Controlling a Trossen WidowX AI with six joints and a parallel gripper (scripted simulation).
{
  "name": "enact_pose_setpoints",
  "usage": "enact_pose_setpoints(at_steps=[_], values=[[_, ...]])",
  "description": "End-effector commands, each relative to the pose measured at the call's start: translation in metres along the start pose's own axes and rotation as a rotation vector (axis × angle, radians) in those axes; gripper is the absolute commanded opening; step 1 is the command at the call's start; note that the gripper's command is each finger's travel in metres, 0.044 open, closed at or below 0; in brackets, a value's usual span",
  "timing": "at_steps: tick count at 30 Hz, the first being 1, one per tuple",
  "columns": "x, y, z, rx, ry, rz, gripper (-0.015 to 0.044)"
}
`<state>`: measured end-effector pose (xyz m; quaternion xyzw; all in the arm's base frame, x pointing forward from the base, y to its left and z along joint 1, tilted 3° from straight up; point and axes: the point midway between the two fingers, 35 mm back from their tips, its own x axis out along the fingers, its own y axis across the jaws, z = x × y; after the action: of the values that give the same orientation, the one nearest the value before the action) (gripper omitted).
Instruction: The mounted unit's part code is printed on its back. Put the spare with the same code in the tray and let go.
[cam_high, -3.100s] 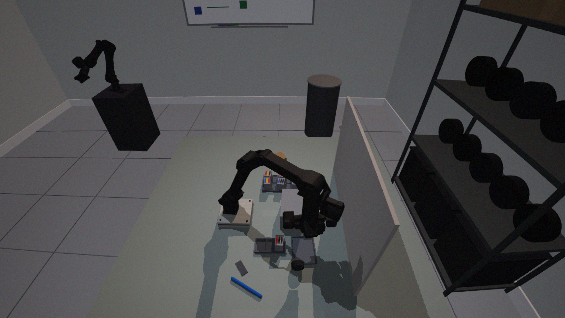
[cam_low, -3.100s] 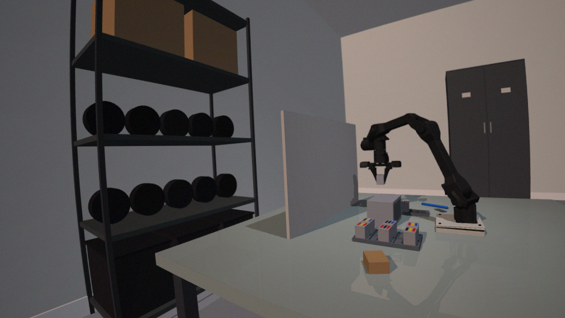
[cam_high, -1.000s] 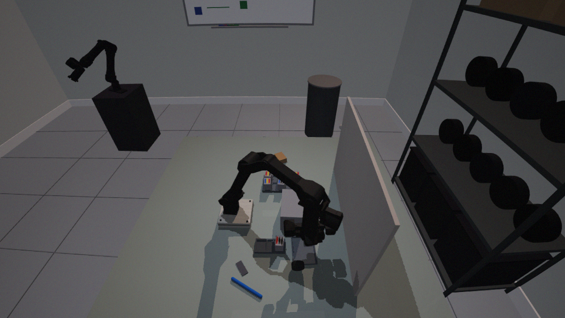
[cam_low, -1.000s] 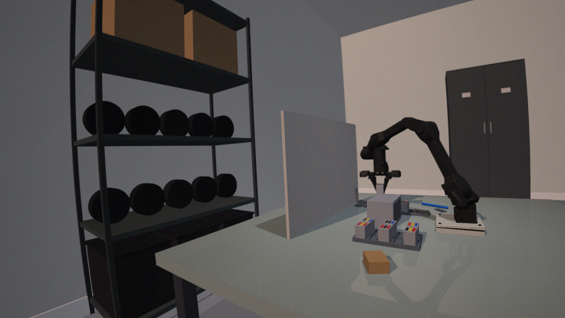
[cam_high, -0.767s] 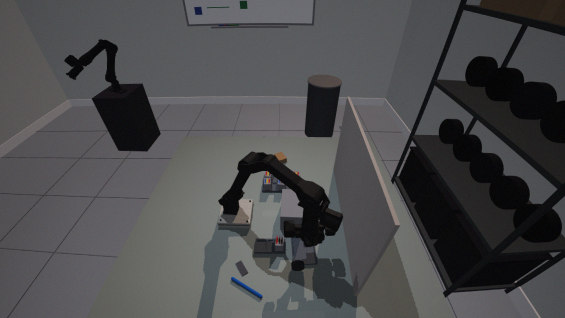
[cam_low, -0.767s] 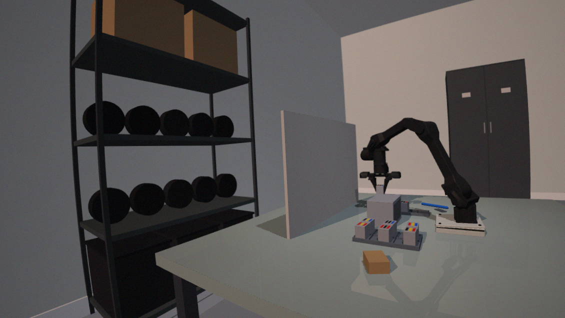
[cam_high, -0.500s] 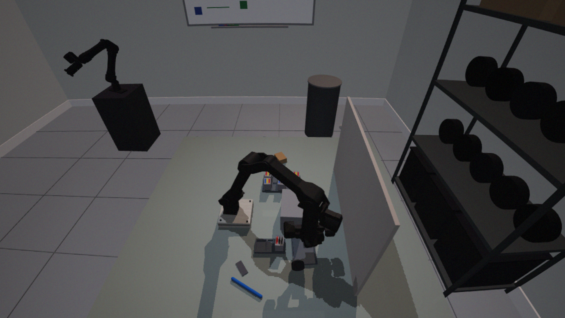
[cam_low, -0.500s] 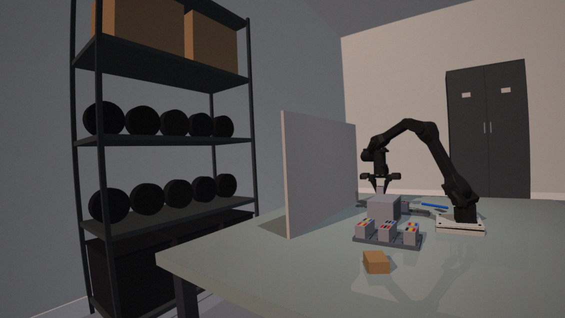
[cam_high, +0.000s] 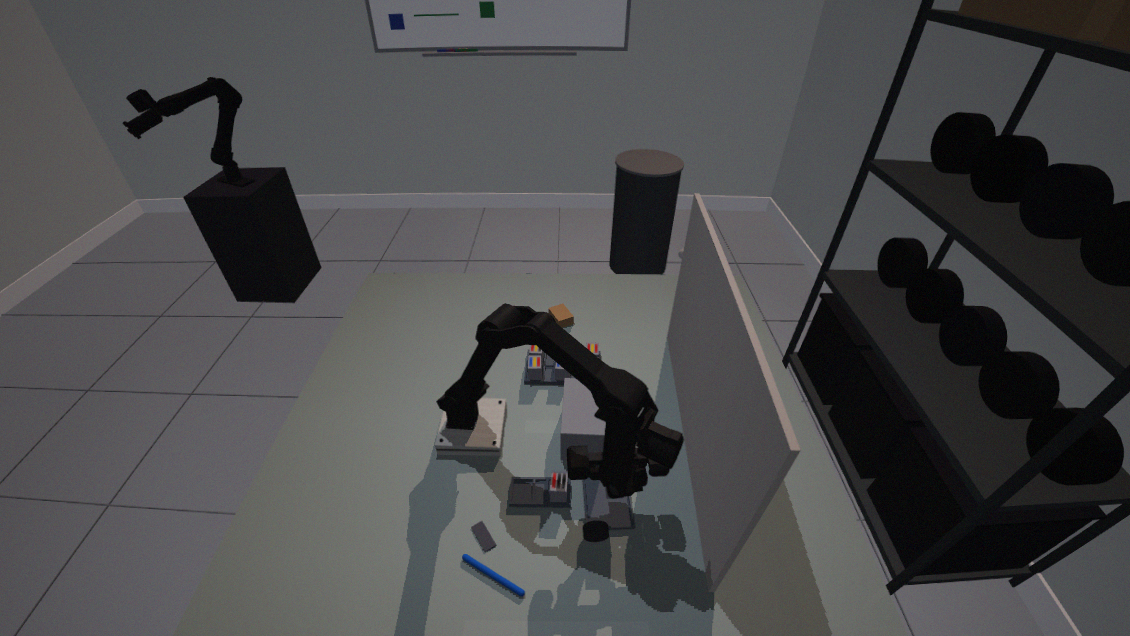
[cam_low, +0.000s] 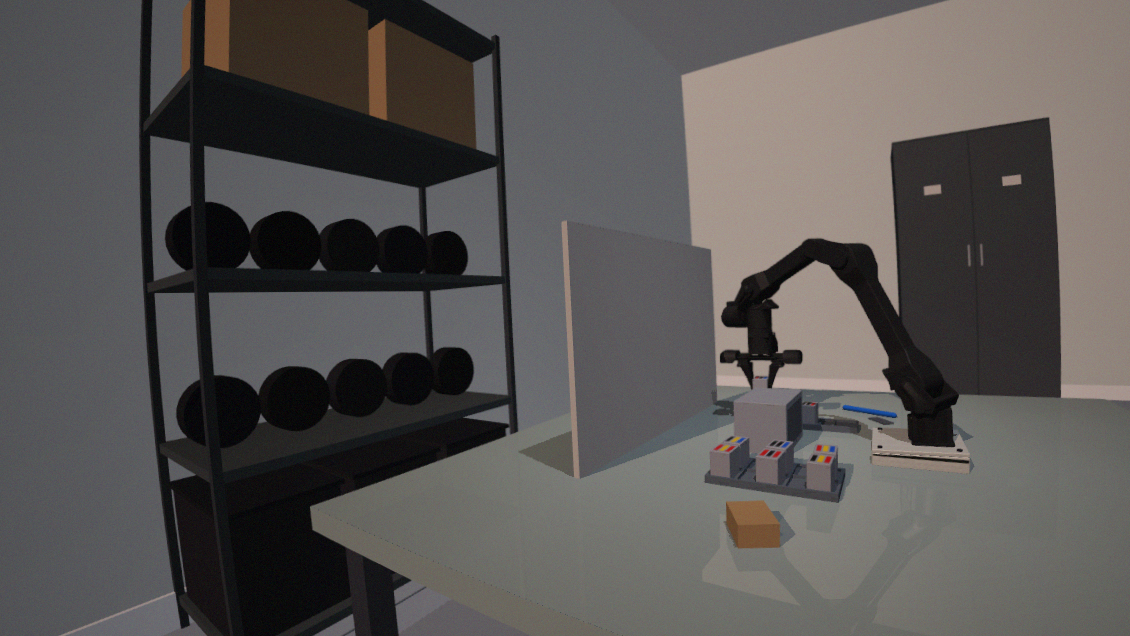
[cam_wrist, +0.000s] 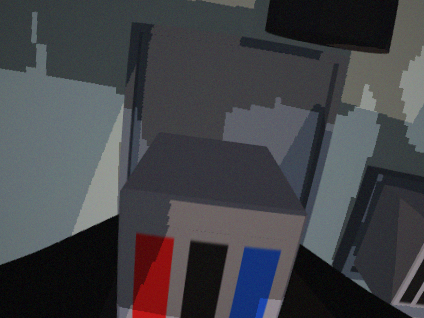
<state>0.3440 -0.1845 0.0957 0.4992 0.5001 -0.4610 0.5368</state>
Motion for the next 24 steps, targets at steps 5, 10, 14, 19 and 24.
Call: enact_pose_setpoints(at_steps=[5, 10, 14, 19, 24], values=[[0.007, -0.001, -0.001, 0.003, 0.0, -0.003, 0.0], [0.011, -0.001, -0.001, 0.003, 0.0, -0.003, 0.0], [0.014, -0.002, -0.001, 0.003, 0.0, -0.003, 0.0], [0.017, -0.002, -0.002, 0.003, 0.0, -0.003, 0.0], [0.021, -0.003, -0.002, 0.003, 0.0, -0.003, 0.0]])
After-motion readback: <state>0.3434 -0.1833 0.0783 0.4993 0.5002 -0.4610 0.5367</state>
